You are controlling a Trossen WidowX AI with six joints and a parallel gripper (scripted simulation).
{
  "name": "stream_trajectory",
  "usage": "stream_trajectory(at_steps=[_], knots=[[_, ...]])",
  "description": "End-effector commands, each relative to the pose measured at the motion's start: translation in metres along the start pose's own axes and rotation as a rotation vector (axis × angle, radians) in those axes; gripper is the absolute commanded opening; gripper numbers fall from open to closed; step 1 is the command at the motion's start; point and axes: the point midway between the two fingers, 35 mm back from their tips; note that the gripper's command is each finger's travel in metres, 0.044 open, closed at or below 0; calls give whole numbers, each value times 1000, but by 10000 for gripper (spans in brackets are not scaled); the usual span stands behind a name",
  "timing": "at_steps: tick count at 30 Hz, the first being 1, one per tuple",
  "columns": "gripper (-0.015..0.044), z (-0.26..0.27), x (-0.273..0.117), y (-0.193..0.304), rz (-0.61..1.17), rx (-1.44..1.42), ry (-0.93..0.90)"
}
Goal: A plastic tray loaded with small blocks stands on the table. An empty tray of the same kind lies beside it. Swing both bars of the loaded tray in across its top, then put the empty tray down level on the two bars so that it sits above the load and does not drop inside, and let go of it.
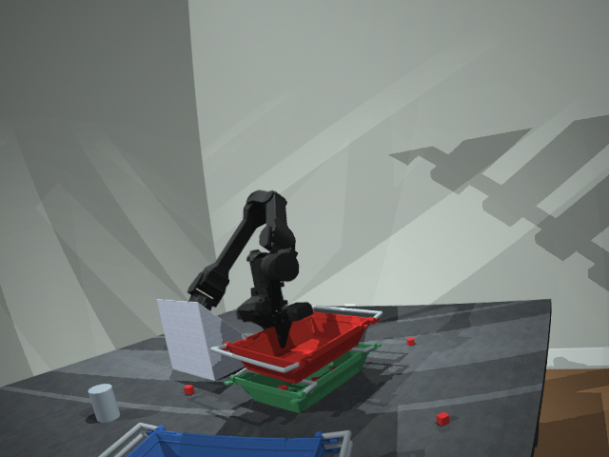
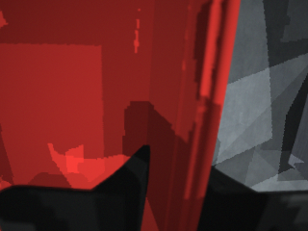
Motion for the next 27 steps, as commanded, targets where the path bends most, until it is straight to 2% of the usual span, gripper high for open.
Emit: stream_trajectory(at_steps=[1,19,27], knots=[[0,-8,8,1,-2,12,36],[0,-8,8,1,-2,12,36],[117,-8,8,1,-2,12,36]])
Point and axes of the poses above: the point midway between the two fingers, 35 mm back from their tips, its own x axis out along the fingers, its own z axis across the jaws, y = z × x, and after that the axes turned 9 degrees about x, right-handed
